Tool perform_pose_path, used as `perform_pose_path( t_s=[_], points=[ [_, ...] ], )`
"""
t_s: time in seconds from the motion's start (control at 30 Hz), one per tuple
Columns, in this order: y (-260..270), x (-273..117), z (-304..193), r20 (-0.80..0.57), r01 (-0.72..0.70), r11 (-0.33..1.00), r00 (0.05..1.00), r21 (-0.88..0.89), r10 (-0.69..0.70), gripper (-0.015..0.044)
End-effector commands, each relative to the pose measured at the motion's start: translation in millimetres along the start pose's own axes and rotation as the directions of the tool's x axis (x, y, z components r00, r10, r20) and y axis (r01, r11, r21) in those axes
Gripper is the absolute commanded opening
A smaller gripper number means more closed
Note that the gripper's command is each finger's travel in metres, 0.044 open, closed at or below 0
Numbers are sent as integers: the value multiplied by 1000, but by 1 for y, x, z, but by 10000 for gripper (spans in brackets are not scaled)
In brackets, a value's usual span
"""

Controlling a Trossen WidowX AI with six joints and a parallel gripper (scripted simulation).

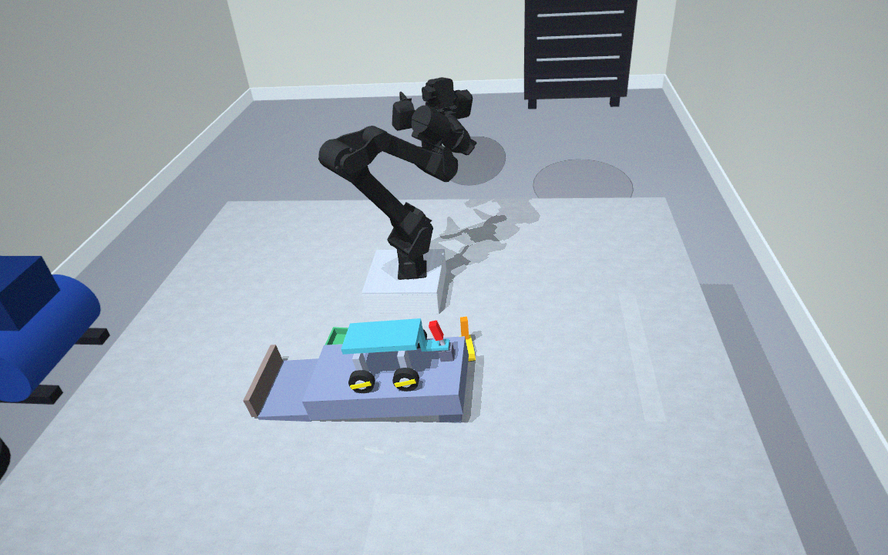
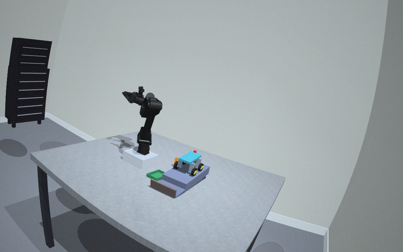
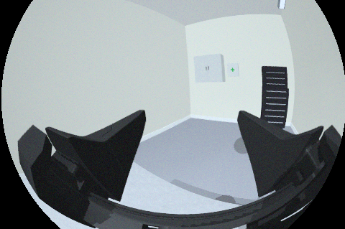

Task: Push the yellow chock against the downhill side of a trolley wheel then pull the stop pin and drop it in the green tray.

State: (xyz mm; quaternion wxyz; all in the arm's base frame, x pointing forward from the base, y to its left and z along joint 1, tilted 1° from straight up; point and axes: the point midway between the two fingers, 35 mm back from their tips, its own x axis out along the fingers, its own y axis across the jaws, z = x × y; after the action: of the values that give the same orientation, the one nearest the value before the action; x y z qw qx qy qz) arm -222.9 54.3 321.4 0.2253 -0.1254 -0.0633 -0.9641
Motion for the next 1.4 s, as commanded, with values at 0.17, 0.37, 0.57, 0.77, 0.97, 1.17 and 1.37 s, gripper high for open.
perform_pose_path(
  t_s=[0.17, 0.37, 0.57, 0.77, 0.97, 1.17, 1.37],
  points=[
    [-29, -11, 8, 30, 125, 986, 991, 106, -129, 243],
    [-86, -45, 20, 73, 350, 877, 916, 330, -393, 190],
    [-139, -97, 26, 76, 502, 654, 758, 566, -648, 190],
    [-176, -164, 26, 43, 534, 371, 528, 760, -848, 190],
    [-192, -239, 18, -29, 436, 88, 254, 896, -967, 190],
    [-184, -310, 9, -112, 253, -114, -24, 961, -993, 190],
    [-157, -376, -8, -236, -3, -244, -275, 970, -932, 190]
  ],
)
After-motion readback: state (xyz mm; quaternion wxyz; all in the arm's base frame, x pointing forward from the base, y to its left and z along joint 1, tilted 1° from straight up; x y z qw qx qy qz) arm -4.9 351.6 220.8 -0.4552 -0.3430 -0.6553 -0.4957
